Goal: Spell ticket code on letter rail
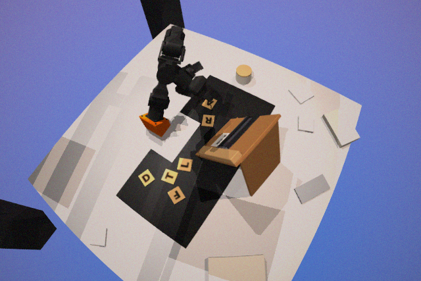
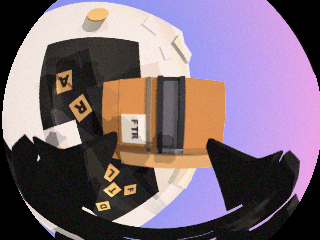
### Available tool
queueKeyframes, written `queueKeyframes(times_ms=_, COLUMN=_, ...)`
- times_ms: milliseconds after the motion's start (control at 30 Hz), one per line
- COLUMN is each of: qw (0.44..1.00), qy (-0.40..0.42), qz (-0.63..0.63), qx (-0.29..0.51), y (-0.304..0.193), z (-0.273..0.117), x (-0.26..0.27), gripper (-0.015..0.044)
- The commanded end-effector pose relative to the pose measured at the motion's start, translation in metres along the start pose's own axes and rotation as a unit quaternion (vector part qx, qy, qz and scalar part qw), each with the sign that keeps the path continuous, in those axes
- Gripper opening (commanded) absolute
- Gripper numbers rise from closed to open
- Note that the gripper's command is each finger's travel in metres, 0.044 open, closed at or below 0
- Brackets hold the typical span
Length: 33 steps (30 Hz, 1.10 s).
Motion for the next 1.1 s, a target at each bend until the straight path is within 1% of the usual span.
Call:
queueKeyframes(times_ms=0, qw=0.997, qy=-0.013, qz=0.003, qx=0.070, y=0.058, z=0.002, x=-0.005, gripper=0.0440)
queueKeyframes(times_ms=100, qw=0.996, qy=-0.032, qz=0.007, qx=0.083, y=0.076, z=0.000, x=-0.004, gripper=0.0440)
queueKeyframes(times_ms=667, qw=0.996, qy=-0.032, qz=0.007, qx=0.083, y=0.076, z=0.000, x=-0.004, gripper=0.0440)
queueKeyframes(times_ms=700, qw=0.996, qy=-0.030, qz=0.015, qx=0.082, y=0.076, z=0.001, x=-0.004, gripper=0.0414)
queueKeyframes(times_ms=733, qw=0.996, qy=-0.025, qz=0.039, qx=0.079, y=0.074, z=0.004, x=-0.004, gripper=0.0387)
queueKeyframes(times_ms=800, qw=0.989, qy=-0.004, qz=0.128, qx=0.072, y=0.070, z=0.015, x=-0.003, gripper=0.0340)
queueKeyframes(times_ms=933, qw=0.944, qy=0.046, qz=0.319, qx=0.075, y=0.062, z=0.041, x=0.003, gripper=0.0340)
queueKeyframes(times_ms=1067, qw=0.860, qy=0.092, qz=0.492, qx=0.103, y=0.057, z=0.067, x=0.012, gripper=0.0340)
Point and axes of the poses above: the point midway between the two fingers, 35 mm back from their tips, its own z axis out along the fingers, its own x axis across the jaws, y = z × x, the point moved 10 cm from there along -z, back along the fingers, and after that the axes turned 11 degrees about -z, right-handed, at the moved point
